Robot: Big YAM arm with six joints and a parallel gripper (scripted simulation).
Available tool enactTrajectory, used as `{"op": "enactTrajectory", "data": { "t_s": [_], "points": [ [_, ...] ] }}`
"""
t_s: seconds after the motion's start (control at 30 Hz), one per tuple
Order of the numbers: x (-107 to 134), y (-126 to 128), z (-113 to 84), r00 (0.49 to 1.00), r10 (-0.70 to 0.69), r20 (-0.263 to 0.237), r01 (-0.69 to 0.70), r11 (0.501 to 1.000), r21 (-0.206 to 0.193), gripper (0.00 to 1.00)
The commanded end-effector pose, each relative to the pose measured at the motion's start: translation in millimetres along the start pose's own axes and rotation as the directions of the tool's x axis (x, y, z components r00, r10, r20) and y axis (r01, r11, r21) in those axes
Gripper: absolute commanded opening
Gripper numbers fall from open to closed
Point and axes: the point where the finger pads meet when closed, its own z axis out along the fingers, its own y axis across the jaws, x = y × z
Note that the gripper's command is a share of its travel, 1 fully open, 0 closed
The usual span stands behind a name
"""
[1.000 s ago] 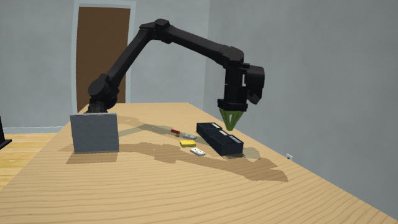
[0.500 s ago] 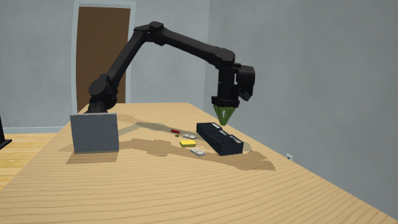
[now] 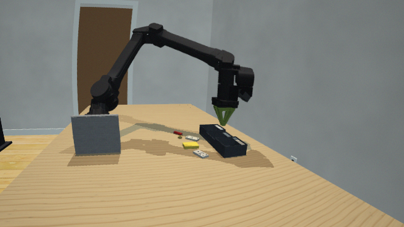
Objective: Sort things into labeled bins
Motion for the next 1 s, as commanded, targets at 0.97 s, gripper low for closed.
{"op": "enactTrajectory", "data": {
  "t_s": [0.97],
  "points": [
    [3,1,64.4,1.0,0.008,-0.011,-0.008,1.0,-0.004,0.08]
  ]
}}
